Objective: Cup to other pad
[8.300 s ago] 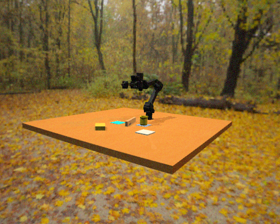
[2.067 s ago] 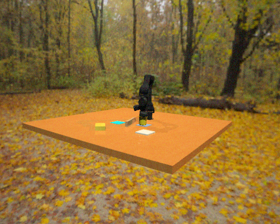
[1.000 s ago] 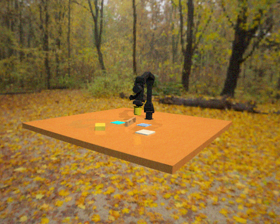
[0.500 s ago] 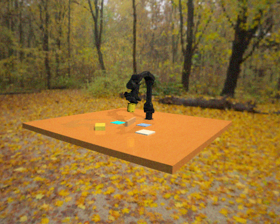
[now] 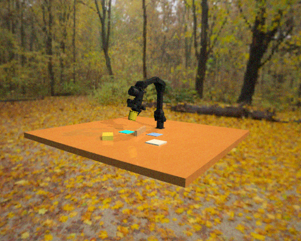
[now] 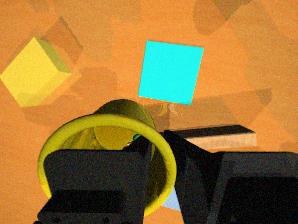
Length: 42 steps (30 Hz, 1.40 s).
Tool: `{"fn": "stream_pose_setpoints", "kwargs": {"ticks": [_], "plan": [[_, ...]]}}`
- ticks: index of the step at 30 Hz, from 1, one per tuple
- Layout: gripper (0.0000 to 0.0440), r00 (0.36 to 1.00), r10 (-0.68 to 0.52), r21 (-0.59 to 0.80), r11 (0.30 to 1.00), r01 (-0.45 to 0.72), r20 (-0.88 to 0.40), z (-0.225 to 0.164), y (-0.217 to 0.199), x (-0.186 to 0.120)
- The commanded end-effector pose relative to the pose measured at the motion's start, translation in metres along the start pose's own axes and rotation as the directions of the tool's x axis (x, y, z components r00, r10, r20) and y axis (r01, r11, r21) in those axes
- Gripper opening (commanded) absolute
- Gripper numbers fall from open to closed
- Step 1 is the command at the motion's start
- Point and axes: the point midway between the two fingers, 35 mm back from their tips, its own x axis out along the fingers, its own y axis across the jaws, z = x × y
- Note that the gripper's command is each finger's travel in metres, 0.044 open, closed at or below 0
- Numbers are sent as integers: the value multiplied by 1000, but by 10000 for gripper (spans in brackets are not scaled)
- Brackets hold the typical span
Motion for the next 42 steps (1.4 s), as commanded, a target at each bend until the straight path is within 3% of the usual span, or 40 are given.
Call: {"fn": "stream_pose_setpoints", "kwargs": {"ticks": [1,26,35,40,42], "plan": [[0,1000,-1,19,1000,0,13,12,0,9],[15,999,-28,121,992,23,43,48,-27,68],[67,997,-59,144,988,53,41,50,-43,84],[151,998,-28,164,986,20,47,55,-41,84],[159,999,-7,172,985,-2,48,57,-39,81]]}}
